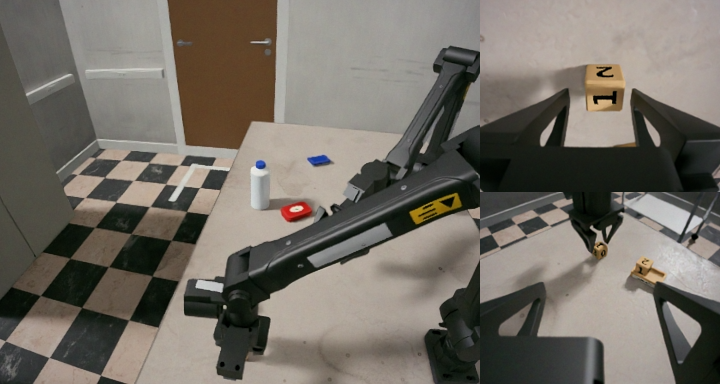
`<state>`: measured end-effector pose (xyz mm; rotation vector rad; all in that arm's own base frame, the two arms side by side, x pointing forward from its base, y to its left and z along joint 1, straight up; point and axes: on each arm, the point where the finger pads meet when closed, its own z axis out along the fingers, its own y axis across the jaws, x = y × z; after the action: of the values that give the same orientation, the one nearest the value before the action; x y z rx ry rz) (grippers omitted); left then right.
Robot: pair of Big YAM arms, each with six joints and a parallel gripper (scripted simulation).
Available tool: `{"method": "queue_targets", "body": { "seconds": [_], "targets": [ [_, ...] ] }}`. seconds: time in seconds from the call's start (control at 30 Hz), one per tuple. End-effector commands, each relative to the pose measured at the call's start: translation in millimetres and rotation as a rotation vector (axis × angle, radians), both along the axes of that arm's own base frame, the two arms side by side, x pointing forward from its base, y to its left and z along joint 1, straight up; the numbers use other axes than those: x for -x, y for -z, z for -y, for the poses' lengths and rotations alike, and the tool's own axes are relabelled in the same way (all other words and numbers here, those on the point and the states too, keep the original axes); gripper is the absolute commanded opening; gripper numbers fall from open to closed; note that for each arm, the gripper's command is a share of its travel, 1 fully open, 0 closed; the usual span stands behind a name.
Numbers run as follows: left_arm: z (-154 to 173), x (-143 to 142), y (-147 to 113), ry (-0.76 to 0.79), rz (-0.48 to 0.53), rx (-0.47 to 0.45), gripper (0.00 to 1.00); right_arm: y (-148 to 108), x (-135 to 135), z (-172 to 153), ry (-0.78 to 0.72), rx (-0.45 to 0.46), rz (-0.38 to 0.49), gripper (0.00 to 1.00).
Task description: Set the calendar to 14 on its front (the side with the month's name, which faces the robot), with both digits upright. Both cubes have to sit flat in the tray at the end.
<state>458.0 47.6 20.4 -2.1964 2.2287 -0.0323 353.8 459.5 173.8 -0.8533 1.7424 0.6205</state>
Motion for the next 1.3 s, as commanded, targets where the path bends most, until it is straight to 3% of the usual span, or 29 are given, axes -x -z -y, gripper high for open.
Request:
{"method": "queue_targets", "body": {
  "seconds": [0.0, 0.17, 0.3, 0.53, 0.7, 0.97, 1.0, 1.27],
  "targets": [
    [-11, -15, -35, -0.001, 0.072, -0.013, 0.53, -22, -8, -9, 0.0, -0.037, 0.033, 1.0],
    [-5, -15, -47, 0.0, 0.072, -0.012, 0.53, -22, -8, -9, 0.0, -0.037, 0.033, 1.0],
    [-12, -14, -61, -0.001, 0.073, -0.013, 0.99, -22, -8, -9, 0.0, -0.037, 0.033, 1.0],
    [-2, -14, -91, 0.008, 0.073, -0.011, 1.0, -22, -8, -9, 0.0, -0.037, 0.033, 1.0],
    [4, -15, -55, 0.0, 0.007, -0.002, 1.0, -22, -8, -9, 0.0, -0.037, 0.033, 1.0],
    [-5, -12, -52, 0.037, -0.01, 0.0, 1.0, -22, -8, -9, 0.0, -0.037, 0.033, 1.0],
    [-7, -13, -61, 0.062, 0.008, 0.0, 1.0, -22, -8, -9, 0.0, -0.037, 0.033, 1.0],
    [-22, -26, -43, 0.449, -0.052, 0.092, 1.0, -22, -8, -9, 0.0, -0.037, 0.033, 1.0]
  ]
}}
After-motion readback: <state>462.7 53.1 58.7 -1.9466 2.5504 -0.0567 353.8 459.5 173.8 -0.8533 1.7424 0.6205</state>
